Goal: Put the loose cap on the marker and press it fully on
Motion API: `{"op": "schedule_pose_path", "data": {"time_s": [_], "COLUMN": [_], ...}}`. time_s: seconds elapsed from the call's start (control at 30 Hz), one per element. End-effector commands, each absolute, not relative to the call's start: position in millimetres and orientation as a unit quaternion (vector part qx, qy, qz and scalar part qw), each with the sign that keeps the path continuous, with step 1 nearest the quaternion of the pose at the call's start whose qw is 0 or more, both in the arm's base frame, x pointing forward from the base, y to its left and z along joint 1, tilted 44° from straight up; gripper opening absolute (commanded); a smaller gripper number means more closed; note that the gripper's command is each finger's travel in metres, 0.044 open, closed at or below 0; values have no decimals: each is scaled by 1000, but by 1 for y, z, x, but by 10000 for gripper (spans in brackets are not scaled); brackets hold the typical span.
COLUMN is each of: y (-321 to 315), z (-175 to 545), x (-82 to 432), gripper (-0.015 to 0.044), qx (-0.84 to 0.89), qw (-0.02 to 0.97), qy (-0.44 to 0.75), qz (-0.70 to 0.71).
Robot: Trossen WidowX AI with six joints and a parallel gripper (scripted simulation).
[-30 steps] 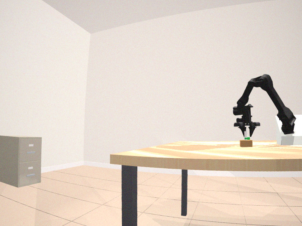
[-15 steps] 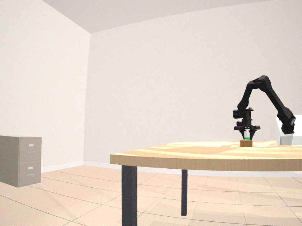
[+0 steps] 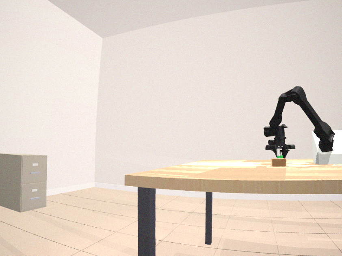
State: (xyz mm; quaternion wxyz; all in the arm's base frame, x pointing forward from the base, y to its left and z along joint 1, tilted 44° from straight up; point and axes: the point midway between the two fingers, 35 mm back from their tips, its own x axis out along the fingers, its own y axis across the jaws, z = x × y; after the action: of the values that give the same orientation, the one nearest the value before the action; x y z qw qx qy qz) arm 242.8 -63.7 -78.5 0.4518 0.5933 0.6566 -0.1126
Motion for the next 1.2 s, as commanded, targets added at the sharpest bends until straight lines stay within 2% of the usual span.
{"op": "schedule_pose_path", "data": {"time_s": [0.0, 0.17, 0.27, 0.87, 1.17], "y": [-63, -63, -66, -104, -99], "z": [-79, -79, -76, -37, -15], "x": [243, 243, 243, 236, 246], "gripper": [102, 69, 0, 0, 0], "qx": [595, 595, 595, 595, 594], "qw": [451, 451, 451, 451, 452], "qy": [655, 655, 655, 656, 655], "qz": [-113, -113, -113, -114, -116]}}
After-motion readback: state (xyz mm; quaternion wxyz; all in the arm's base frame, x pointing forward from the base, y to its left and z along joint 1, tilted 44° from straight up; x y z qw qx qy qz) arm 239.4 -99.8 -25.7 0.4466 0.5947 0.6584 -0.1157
